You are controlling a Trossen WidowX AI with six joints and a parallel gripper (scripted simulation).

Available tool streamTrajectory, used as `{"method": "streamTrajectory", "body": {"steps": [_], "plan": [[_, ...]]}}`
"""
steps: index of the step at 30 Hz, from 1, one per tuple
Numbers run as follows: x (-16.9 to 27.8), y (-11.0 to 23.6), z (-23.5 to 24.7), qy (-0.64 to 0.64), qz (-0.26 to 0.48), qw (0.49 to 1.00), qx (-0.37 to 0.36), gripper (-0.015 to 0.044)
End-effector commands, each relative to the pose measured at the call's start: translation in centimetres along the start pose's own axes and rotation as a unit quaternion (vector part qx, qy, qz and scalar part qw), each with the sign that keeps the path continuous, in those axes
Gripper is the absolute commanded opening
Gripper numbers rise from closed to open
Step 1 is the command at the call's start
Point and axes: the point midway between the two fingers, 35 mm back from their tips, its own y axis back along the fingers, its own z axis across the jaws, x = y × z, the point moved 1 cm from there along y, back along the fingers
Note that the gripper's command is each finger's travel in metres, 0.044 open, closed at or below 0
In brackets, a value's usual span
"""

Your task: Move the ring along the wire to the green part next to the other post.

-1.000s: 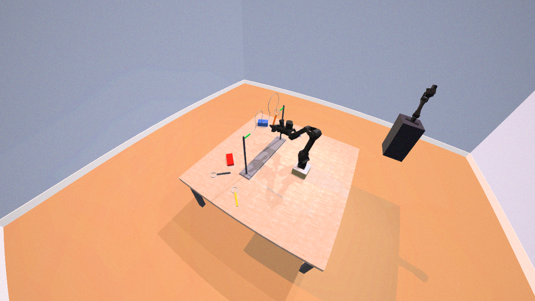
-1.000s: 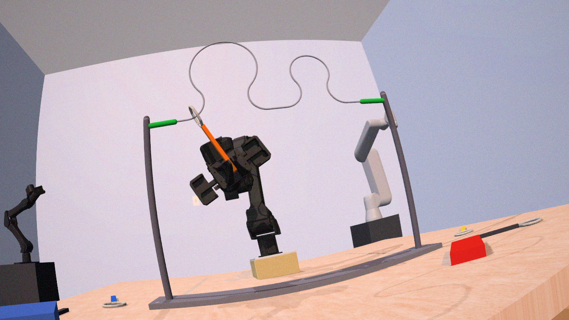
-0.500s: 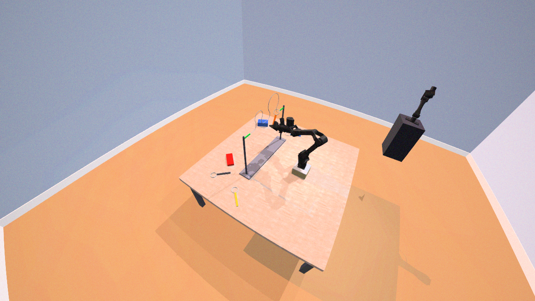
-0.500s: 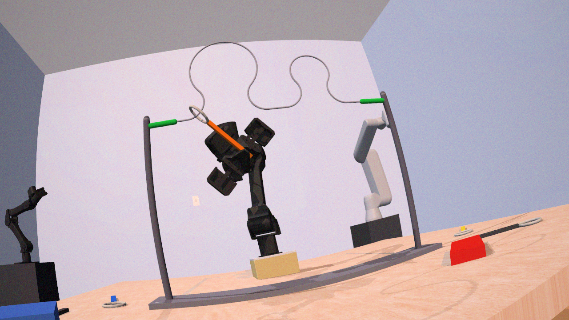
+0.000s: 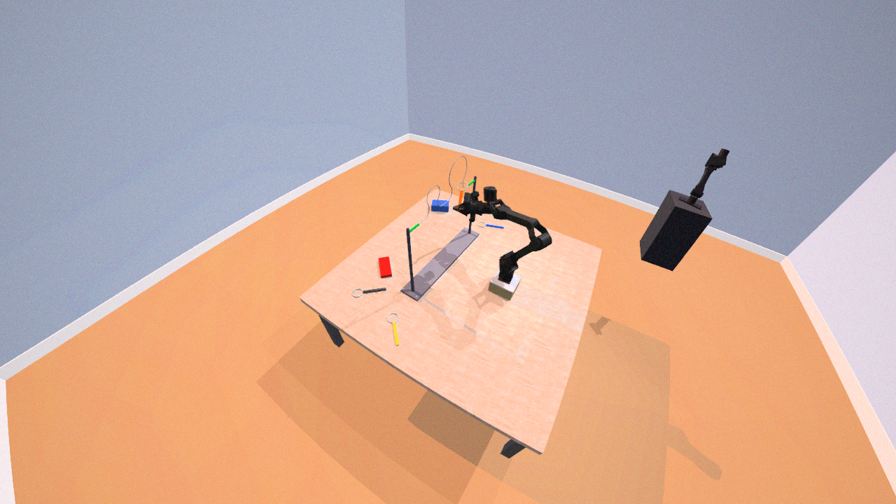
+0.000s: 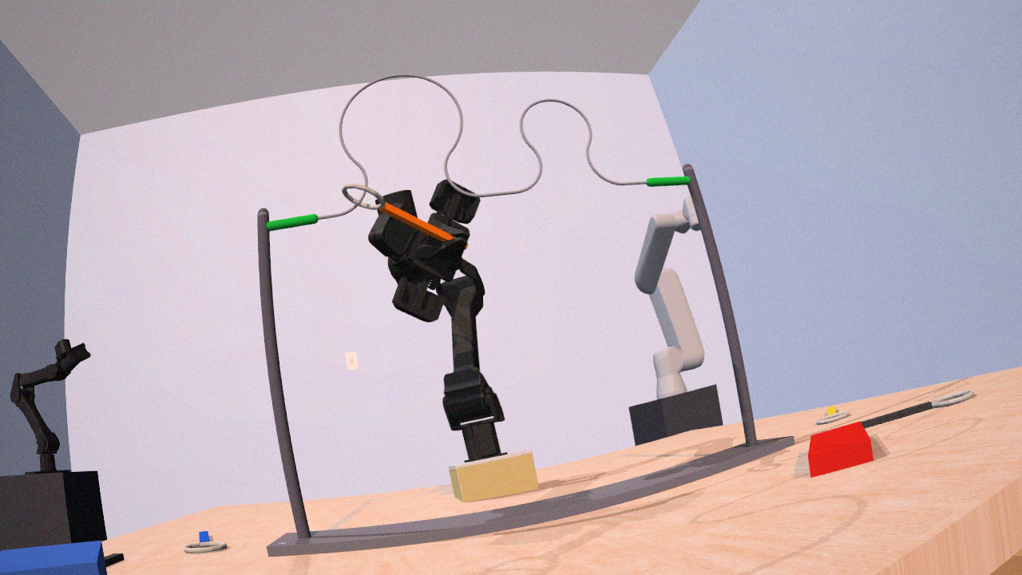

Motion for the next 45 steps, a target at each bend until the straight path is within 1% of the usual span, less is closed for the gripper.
{"method": "streamTrajectory", "body": {"steps": [1, 7, 13, 29, 45], "plan": [[-0.2, 1.1, 1.7, -0.043, 0.032, 0.998, -0.020, -0.0150], [-0.7, 2.1, 3.7, -0.104, 0.068, 0.991, -0.050, -0.0150], [-1.2, 2.4, 5.4, -0.158, 0.070, 0.982, -0.075, -0.0150], [-2.6, 3.0, 8.3, -0.255, 0.070, 0.957, -0.118, -0.0150], [-5.5, 4.2, 11.8, -0.382, 0.071, 0.904, -0.177, -0.0150]]}}
